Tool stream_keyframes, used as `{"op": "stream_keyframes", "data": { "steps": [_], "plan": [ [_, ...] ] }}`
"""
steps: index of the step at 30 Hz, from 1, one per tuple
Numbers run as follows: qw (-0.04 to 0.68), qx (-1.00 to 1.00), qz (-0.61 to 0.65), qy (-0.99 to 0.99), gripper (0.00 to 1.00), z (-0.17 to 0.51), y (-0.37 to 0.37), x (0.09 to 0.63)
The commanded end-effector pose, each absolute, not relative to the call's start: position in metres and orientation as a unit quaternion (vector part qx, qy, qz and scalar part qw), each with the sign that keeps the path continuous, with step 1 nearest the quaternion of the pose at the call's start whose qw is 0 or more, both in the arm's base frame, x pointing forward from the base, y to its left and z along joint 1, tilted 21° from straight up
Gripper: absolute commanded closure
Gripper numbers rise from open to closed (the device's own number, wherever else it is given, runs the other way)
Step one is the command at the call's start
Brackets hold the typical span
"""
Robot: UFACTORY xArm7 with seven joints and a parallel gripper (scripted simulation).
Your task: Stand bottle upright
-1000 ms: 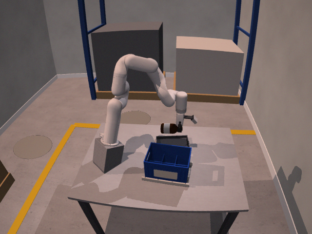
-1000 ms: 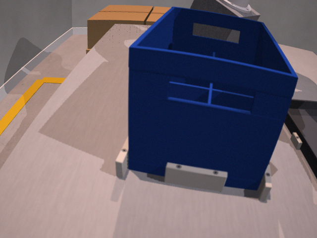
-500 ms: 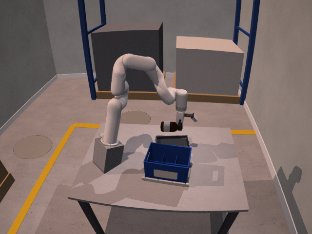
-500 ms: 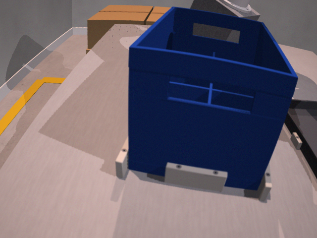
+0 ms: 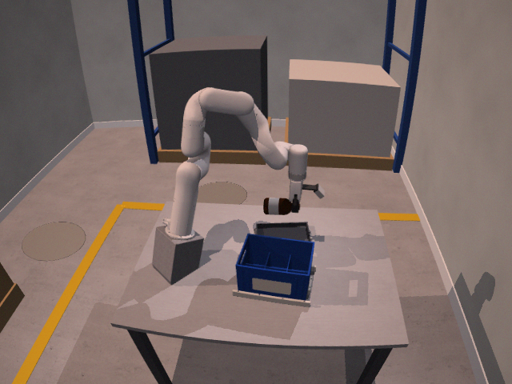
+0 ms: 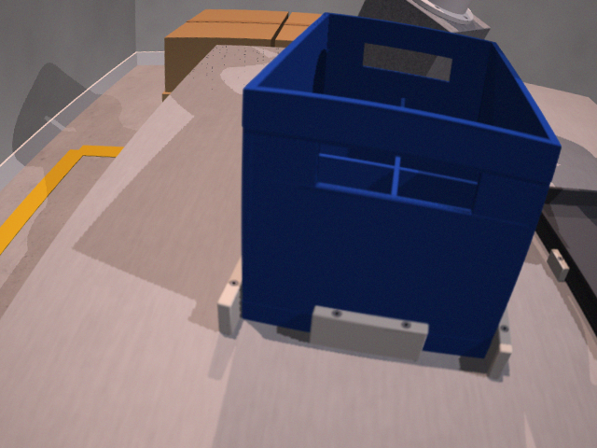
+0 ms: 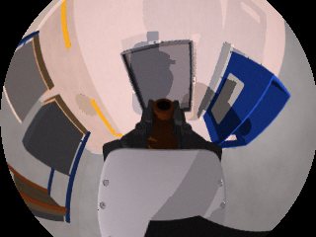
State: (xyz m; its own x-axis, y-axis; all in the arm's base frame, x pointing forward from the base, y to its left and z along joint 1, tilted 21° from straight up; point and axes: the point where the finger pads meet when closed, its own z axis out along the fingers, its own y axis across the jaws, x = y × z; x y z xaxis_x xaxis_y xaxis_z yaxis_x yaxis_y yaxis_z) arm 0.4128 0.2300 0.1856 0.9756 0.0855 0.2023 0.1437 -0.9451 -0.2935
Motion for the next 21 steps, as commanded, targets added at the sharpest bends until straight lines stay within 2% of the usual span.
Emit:
{"op": "stream_keyframes", "data": {
  "steps": [1,21],
  "plan": [
    [0.156,-0.981,-0.096,-0.058,1.0,0.189,0.2293,0.4137],
    [0.156,-0.981,-0.096,-0.058,1.0,0.1912,0.2286,0.4133]
  ]
}}
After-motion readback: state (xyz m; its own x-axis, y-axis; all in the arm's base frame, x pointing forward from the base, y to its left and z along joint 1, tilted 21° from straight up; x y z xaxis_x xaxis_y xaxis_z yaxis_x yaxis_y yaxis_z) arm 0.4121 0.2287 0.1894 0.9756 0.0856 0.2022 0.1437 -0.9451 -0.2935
